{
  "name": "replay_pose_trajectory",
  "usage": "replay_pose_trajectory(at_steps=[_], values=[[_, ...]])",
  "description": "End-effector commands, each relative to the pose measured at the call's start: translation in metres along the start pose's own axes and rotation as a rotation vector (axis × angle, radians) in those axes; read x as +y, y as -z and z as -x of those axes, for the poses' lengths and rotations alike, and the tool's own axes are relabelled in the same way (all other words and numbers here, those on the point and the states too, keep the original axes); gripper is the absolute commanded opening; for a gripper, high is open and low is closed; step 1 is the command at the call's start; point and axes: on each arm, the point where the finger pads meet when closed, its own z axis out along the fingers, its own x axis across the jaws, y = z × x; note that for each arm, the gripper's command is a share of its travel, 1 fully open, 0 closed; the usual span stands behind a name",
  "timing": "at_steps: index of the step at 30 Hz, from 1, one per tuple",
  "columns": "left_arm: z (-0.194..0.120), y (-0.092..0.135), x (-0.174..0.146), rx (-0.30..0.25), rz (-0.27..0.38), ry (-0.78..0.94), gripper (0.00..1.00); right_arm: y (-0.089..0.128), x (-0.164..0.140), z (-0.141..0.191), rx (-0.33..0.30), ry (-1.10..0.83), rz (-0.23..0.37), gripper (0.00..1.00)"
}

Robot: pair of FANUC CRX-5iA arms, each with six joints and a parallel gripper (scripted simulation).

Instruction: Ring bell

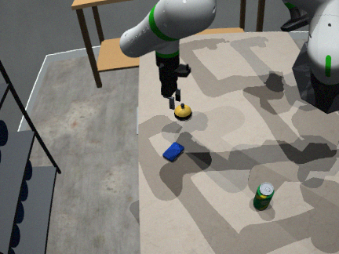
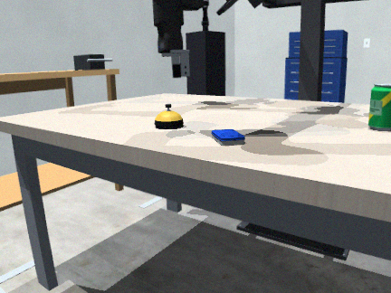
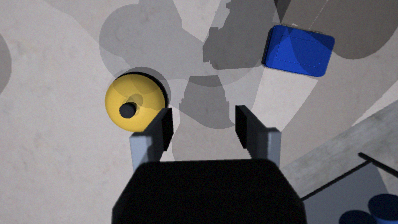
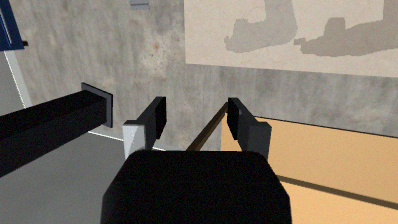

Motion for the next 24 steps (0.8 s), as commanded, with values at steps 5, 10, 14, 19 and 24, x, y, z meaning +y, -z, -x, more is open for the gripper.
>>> replay_pose_trajectory(at_steps=[5,10,14,19,24], values=[[0.074,0.001,0.008,-0.07,-0.006,0.151,1.0,0.001,0.0,0.001,-0.001,0.0,0.002,1.0],[0.082,0.001,0.008,-0.078,-0.008,0.167,1.0,0.001,0.0,0.001,-0.001,0.0,0.002,1.0],[0.082,0.001,0.008,-0.078,-0.009,0.168,0.17,0.001,0.0,0.001,-0.001,0.0,0.002,1.0],[0.082,0.001,0.008,-0.078,-0.009,0.168,0.17,0.001,0.0,0.001,-0.001,0.0,0.002,1.0],[0.082,0.001,0.008,-0.078,-0.009,0.168,0.17,0.001,0.0,0.001,-0.001,0.0,0.002,1.0]])
